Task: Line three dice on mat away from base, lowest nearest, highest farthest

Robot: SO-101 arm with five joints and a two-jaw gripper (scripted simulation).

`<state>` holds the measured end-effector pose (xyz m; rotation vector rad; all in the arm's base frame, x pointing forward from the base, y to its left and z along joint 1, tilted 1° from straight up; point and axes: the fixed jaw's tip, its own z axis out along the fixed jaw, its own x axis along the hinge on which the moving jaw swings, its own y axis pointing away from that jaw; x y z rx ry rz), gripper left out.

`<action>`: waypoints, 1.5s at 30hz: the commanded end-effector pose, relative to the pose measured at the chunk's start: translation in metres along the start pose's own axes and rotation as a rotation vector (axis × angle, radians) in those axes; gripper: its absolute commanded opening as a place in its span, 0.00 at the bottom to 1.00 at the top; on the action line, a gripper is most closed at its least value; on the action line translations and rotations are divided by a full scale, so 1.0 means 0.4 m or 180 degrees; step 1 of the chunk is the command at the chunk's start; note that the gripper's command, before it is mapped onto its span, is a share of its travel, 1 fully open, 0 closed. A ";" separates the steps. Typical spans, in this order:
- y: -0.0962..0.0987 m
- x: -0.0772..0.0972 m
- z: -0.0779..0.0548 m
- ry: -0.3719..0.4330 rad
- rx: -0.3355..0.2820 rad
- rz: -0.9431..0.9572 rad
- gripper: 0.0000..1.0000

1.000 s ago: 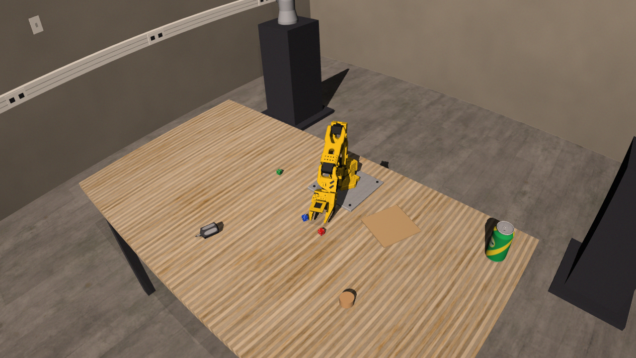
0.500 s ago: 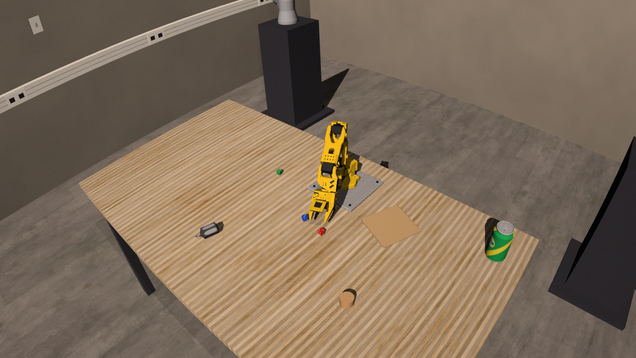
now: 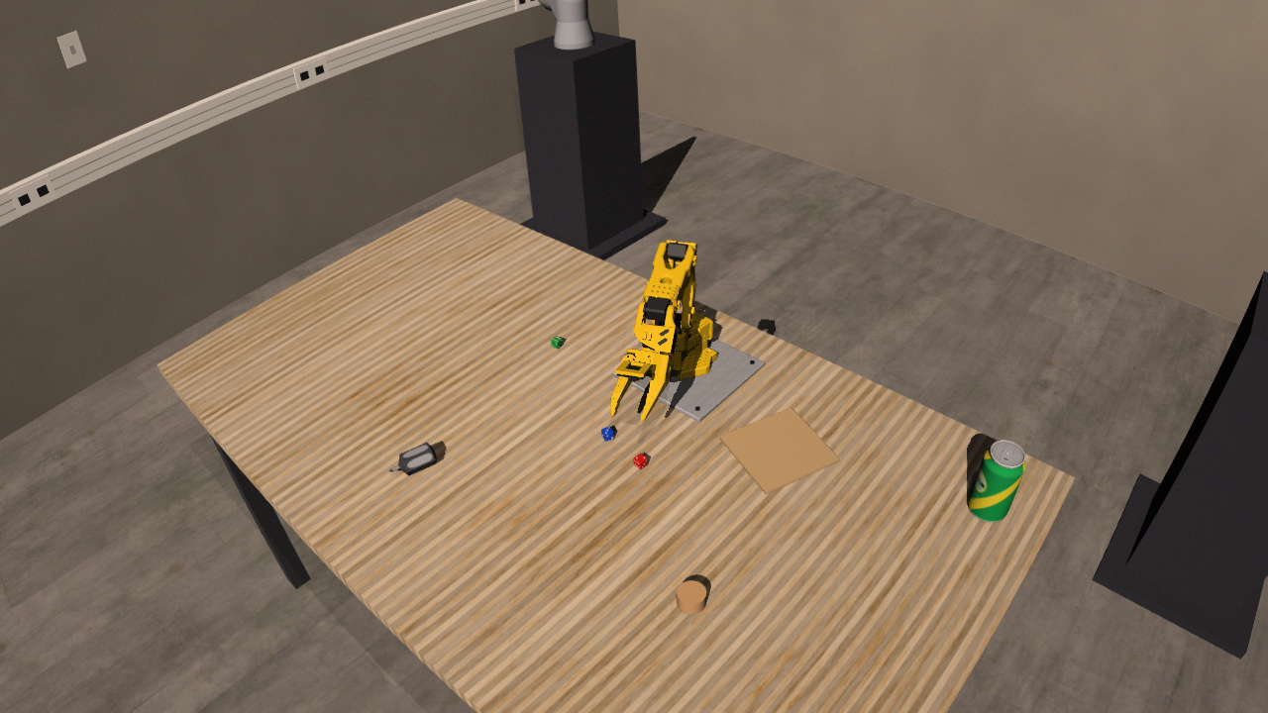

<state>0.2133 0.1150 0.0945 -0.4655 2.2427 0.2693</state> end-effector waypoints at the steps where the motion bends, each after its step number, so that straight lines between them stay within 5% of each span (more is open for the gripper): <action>1: 0.006 -0.050 -0.036 -0.0357 -0.0036 0.0011 0.25; 16: 0.003 -0.069 -0.052 -0.0488 -0.0025 0.0027 0.25; 27: -0.049 -0.077 -0.052 -0.0411 0.0193 0.0223 0.25; 45: -0.320 -0.066 -0.114 -0.0035 0.1286 0.1357 0.25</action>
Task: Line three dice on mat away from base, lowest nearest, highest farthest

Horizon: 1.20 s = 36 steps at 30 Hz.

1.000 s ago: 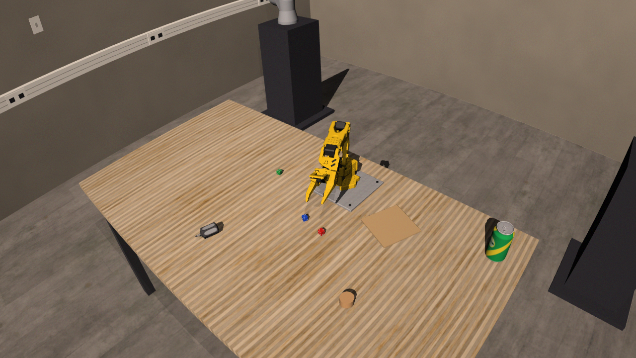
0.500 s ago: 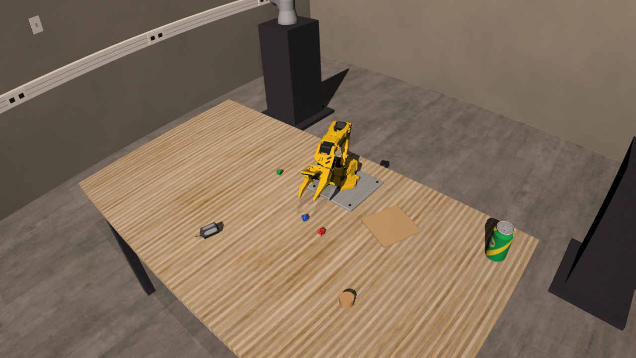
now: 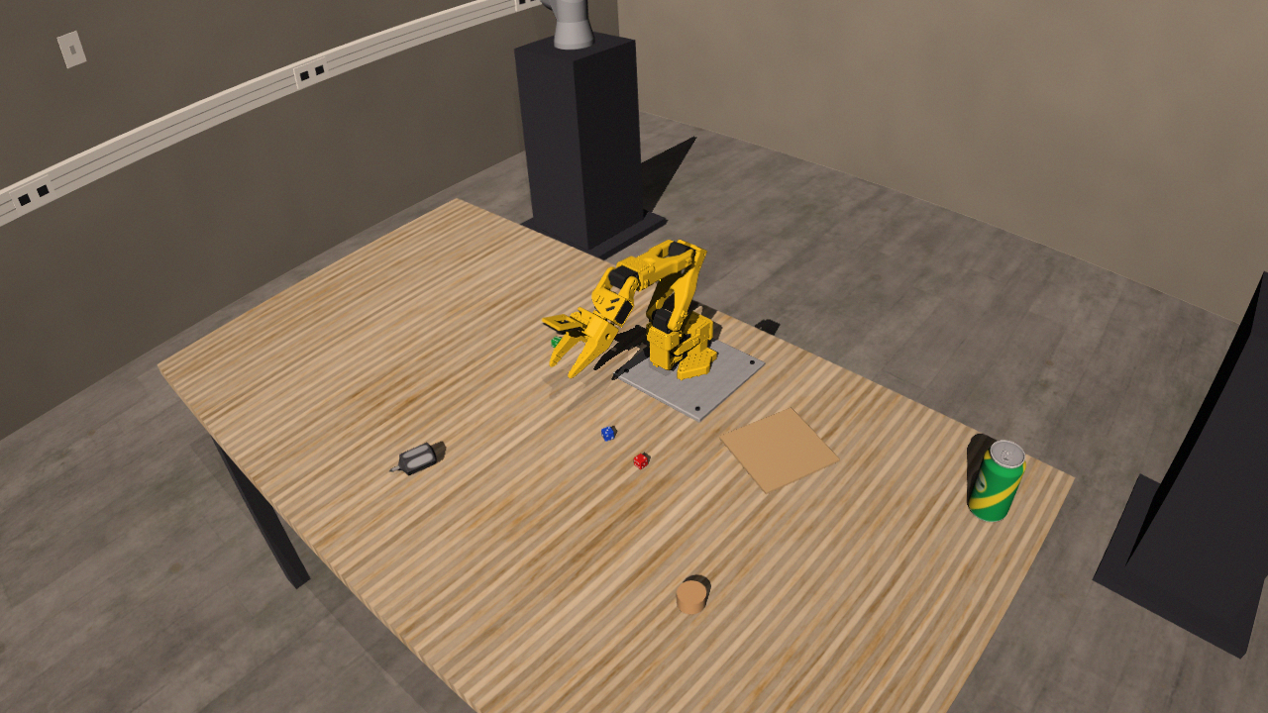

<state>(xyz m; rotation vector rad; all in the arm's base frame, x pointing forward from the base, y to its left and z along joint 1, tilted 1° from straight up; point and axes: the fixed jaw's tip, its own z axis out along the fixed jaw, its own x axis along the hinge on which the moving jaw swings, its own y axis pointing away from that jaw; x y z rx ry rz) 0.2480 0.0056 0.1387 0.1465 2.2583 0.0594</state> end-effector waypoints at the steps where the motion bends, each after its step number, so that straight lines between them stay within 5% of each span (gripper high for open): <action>1: -0.063 -0.014 0.004 0.0134 0.0262 0.0251 0.25; 14: -0.366 -0.001 -0.081 0.0466 0.1438 0.1628 0.25; 16: -0.366 -0.001 -0.081 0.0466 0.1438 0.1628 0.25; 27: -0.525 0.068 -0.198 0.0623 0.2123 0.2636 0.25; 36: -0.568 0.102 -0.248 0.0664 0.2349 0.3015 0.25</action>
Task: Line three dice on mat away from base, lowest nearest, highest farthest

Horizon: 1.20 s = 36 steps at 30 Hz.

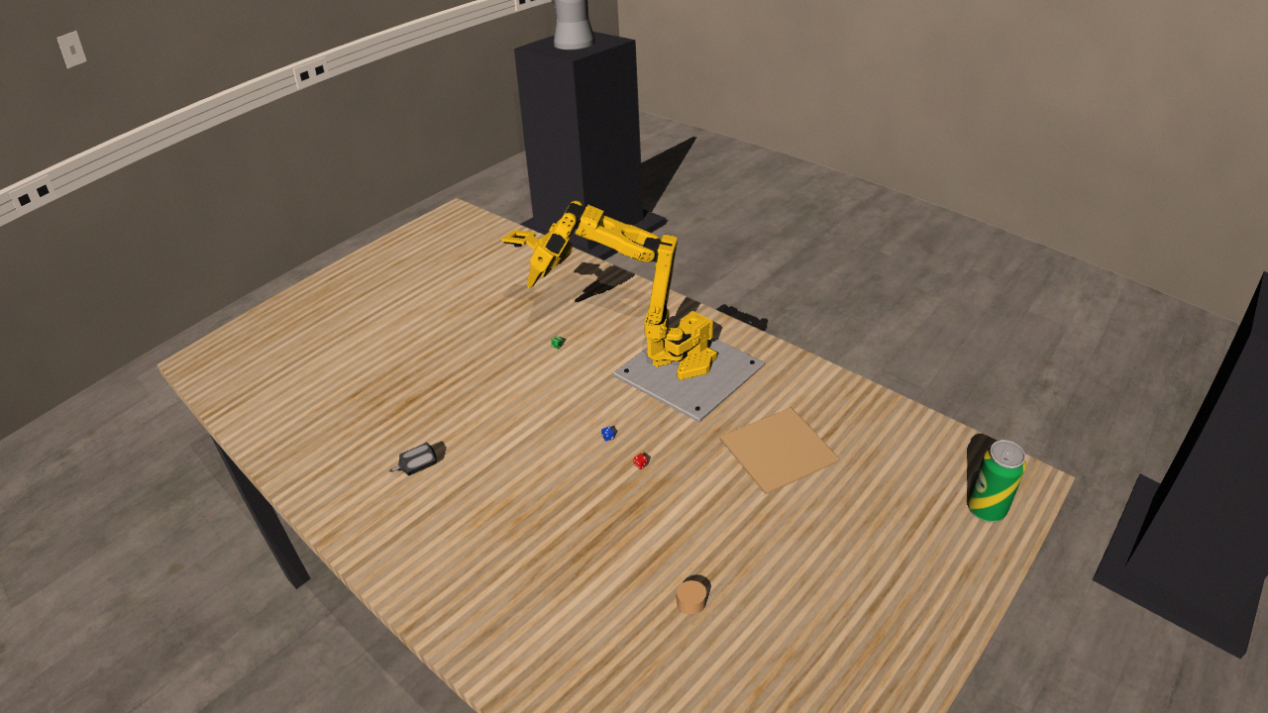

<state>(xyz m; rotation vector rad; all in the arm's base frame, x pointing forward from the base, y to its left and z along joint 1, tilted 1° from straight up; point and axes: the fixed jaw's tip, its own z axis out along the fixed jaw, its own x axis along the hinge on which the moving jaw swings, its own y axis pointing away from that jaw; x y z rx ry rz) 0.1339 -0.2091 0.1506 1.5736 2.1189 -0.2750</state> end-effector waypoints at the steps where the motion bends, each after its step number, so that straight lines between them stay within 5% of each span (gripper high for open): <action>1: -0.029 -0.007 0.002 0.0072 0.0092 0.0162 0.25; 19: -0.054 -0.007 0.010 0.0153 0.0173 0.0290 0.25; 36: -0.081 0.105 0.180 0.1326 0.0428 0.0311 0.25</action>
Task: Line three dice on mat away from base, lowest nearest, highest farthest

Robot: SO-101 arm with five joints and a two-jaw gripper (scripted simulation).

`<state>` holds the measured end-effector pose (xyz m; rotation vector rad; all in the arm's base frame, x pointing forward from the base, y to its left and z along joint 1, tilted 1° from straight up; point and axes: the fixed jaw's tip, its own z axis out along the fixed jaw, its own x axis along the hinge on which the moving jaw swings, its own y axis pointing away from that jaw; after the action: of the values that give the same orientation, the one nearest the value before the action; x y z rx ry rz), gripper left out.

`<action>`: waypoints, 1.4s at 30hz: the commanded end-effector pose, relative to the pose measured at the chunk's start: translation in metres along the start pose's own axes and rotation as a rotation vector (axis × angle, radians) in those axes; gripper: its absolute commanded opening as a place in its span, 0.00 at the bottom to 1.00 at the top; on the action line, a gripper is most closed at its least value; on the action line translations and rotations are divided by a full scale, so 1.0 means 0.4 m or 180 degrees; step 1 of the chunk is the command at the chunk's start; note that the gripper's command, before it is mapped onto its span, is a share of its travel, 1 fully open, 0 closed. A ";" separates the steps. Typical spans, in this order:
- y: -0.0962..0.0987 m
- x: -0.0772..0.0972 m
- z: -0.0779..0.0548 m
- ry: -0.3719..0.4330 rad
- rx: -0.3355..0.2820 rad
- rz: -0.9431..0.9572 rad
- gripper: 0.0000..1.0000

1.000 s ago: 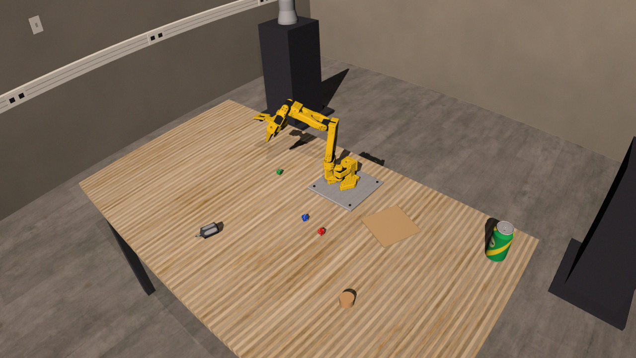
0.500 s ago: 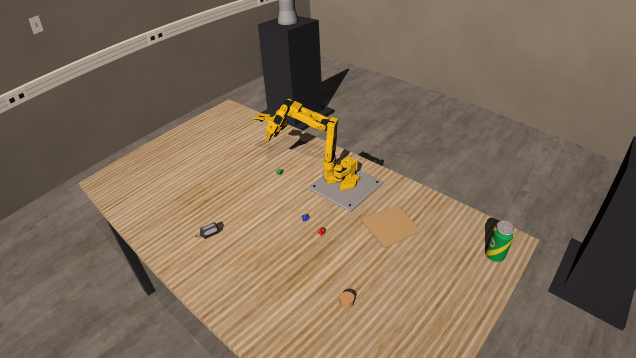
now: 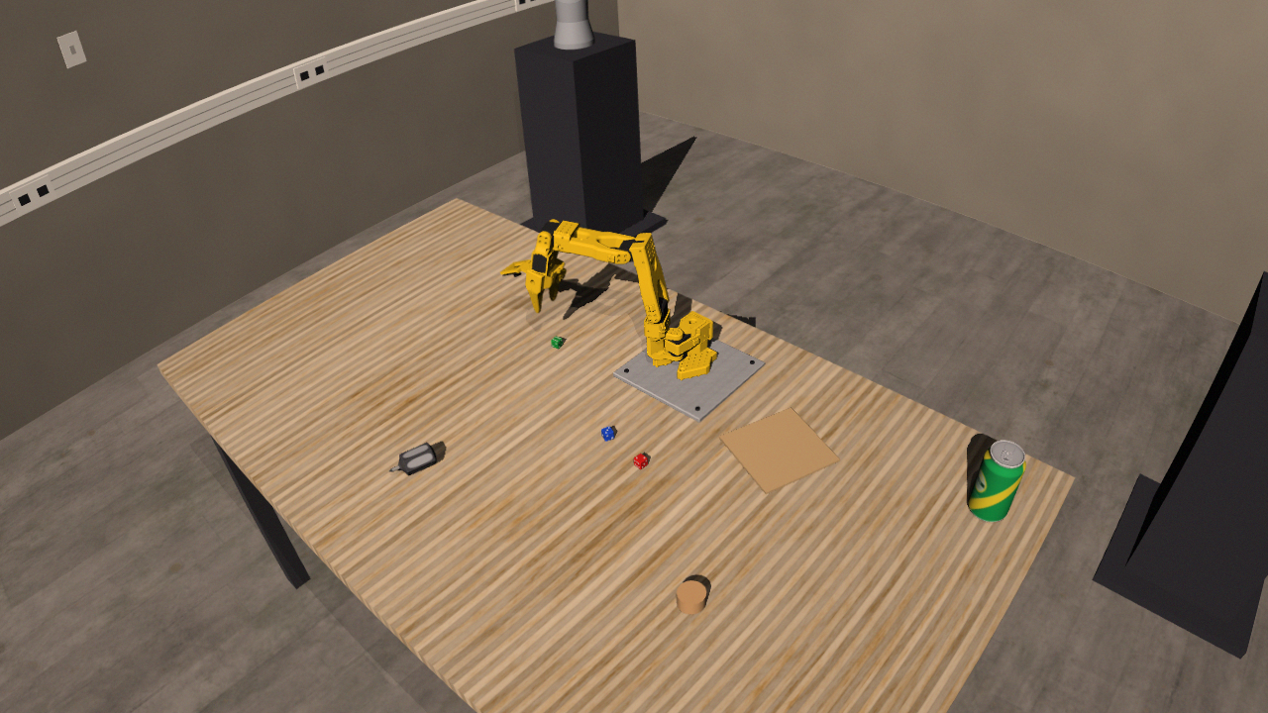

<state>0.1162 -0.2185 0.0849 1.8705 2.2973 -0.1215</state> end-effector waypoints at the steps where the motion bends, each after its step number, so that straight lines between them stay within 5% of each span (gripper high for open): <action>1: -0.010 0.025 0.061 0.0387 0.0102 0.0039 0.25; 6: -0.015 0.043 0.095 0.0609 0.0159 0.0039 0.25; 13: -0.025 0.052 0.103 0.0712 0.0189 0.0078 0.25; 42: -0.025 0.054 0.120 0.0712 0.0189 0.0078 0.25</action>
<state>0.1084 -0.2096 0.0421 2.0050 2.4303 0.0049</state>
